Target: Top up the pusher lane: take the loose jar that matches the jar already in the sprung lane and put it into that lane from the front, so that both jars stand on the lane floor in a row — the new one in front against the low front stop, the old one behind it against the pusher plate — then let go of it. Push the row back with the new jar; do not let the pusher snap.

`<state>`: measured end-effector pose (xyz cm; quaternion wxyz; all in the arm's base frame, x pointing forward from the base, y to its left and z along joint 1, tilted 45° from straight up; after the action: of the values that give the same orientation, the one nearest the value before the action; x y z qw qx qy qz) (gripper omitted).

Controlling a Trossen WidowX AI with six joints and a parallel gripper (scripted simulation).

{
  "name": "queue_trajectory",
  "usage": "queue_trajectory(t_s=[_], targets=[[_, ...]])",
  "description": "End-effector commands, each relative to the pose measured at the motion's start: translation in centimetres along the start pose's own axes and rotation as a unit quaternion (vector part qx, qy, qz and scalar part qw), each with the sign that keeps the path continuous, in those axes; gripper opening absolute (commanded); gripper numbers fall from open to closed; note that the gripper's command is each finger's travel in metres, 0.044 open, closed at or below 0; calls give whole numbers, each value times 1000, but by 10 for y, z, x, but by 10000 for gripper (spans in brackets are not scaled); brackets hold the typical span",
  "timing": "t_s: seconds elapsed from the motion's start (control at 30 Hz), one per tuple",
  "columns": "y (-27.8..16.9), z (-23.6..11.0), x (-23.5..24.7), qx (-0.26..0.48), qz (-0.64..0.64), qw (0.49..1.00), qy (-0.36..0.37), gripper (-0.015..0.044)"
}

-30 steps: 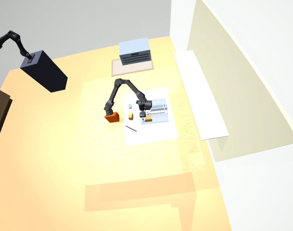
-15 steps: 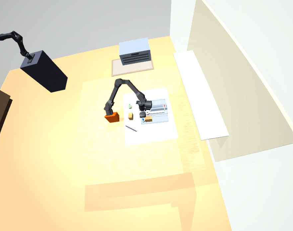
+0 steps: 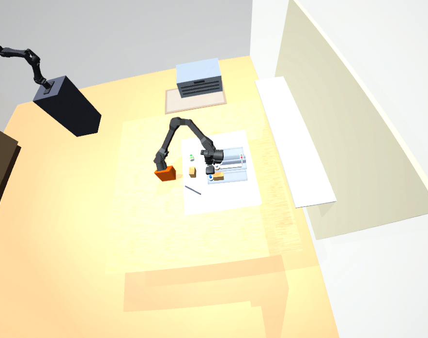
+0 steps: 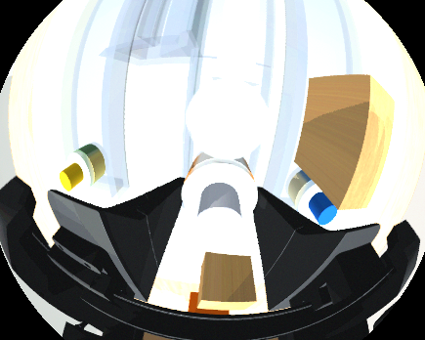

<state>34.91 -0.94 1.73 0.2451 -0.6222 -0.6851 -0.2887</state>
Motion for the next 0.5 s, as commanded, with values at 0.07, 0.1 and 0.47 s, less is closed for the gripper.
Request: queue_trajectory(t_s=[0.07, 0.1, 0.47], targets=[[2, 2, 0, -7, -2, 1000, 3, 0], [2, 2, 0, -7, -2, 1000, 3, 0], [1, 6, 0, -7, -2, 1000, 3, 0]])
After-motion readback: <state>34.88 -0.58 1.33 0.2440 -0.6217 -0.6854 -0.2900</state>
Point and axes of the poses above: the point midway between the two fingers, 35 mm back from their tips, its own z axis out along the fingers, its own x axis across the jaws, y = z × x, the point moved 6 cm from there along -z, back along the fingers, and after that the axes turned 9 degrees about -z, right-handed, at the moved point
